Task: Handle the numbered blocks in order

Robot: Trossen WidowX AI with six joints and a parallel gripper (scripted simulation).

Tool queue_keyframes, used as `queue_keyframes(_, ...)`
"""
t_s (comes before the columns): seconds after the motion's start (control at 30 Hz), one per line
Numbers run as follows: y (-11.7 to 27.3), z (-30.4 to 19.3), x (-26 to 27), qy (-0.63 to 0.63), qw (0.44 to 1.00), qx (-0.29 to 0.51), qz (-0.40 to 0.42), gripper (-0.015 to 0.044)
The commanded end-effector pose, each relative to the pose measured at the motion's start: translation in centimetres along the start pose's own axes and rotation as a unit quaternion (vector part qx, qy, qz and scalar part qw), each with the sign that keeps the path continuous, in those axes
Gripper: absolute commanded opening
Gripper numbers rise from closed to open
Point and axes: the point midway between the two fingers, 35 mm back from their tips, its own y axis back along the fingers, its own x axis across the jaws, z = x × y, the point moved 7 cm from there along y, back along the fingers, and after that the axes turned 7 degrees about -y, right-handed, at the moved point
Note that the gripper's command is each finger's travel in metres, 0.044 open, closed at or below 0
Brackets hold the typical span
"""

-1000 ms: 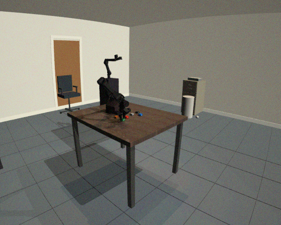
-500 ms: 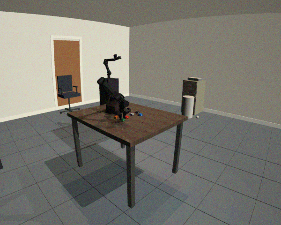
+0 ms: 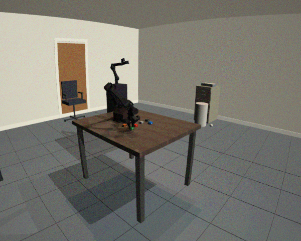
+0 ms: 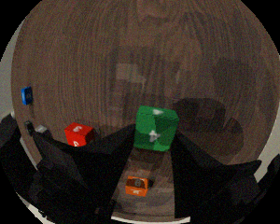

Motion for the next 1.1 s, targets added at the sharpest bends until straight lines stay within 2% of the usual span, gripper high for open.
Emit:
queue_keyframes(0.0, 0.0, 0.0, 0.0, 0.003, 1.000, 0.000, 0.001, 0.0120)
queue_keyframes(1.07, 1.3, 0.0, 0.0, 0.003, 1.000, 0.000, 0.001, 0.0120)
